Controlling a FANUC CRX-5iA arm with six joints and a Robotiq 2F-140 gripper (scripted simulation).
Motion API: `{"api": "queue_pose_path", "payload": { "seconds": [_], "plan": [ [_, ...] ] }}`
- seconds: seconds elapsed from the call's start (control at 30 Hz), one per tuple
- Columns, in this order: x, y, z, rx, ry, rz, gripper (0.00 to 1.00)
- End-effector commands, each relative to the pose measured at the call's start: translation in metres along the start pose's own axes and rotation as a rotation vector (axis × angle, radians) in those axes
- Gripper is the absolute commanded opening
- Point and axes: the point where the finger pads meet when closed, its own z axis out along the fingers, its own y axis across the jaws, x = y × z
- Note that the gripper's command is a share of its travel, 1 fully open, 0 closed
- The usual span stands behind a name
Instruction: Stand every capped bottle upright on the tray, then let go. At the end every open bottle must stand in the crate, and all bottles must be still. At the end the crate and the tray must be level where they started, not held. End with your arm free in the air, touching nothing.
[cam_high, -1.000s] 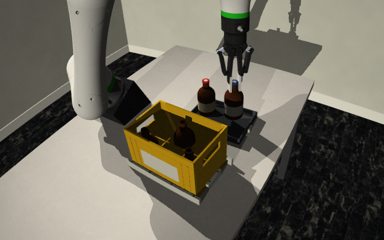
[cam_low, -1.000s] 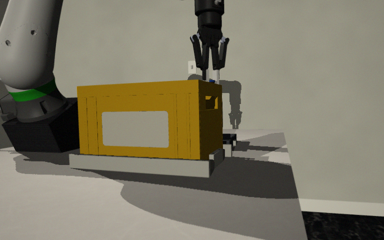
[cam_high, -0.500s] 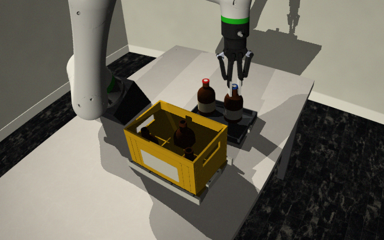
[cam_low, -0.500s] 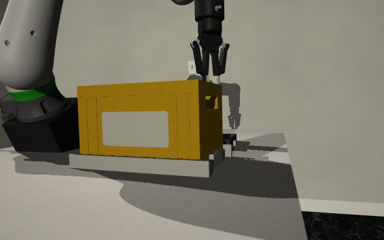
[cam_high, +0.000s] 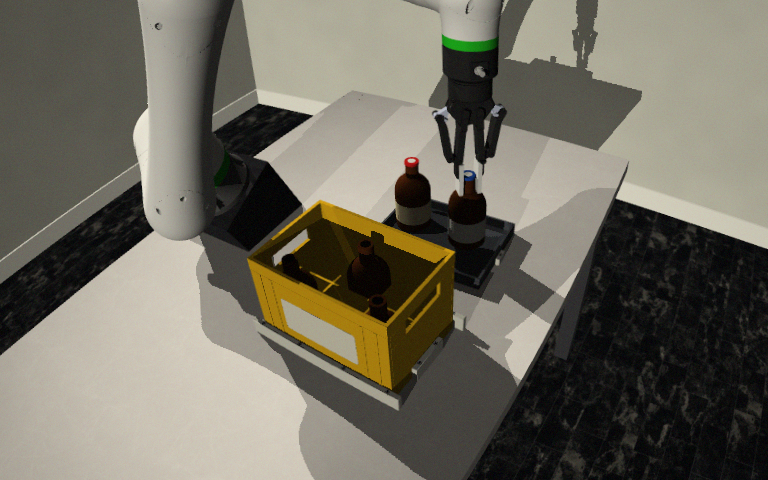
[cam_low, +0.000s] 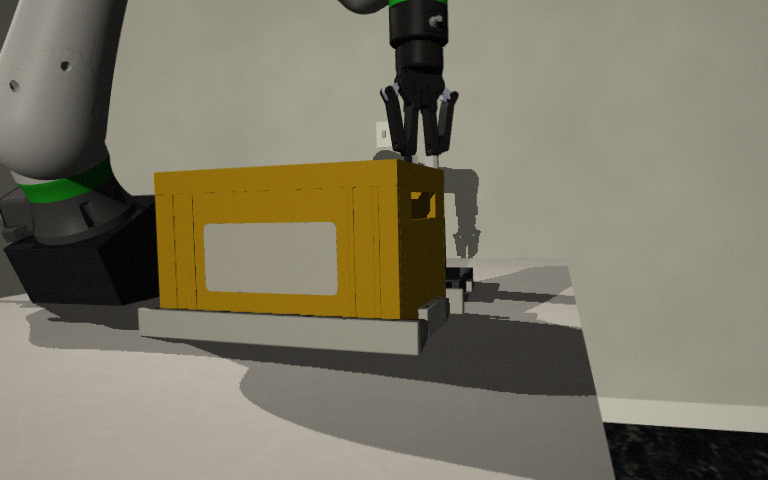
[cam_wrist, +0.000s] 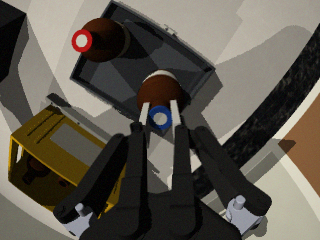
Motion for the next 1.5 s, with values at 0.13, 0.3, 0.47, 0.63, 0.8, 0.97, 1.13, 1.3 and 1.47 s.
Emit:
{"api": "queue_pose_path", "payload": {
  "seconds": [0.13,0.3,0.47,0.63,0.8,0.97,1.13,1.3,1.47],
  "plan": [
    [-0.0025,0.0002,-0.0002,-0.001,0.000,0.000,0.00],
    [-0.0047,0.0002,-0.0002,-0.001,0.000,0.000,0.00],
    [-0.0032,0.0002,-0.0002,-0.001,0.000,0.000,0.00],
    [-0.0008,0.0002,-0.0002,-0.001,0.000,0.000,0.00],
    [0.0016,0.0002,-0.0002,-0.001,0.000,0.000,0.00],
    [0.0020,0.0001,-0.0002,0.000,0.000,0.000,0.00],
    [-0.0007,0.0001,-0.0002,0.000,0.000,0.000,0.00],
    [-0.0033,0.0002,-0.0002,-0.001,0.000,0.000,0.00],
    [-0.0055,0.0002,-0.0002,-0.001,0.000,0.000,0.00]
  ]
}}
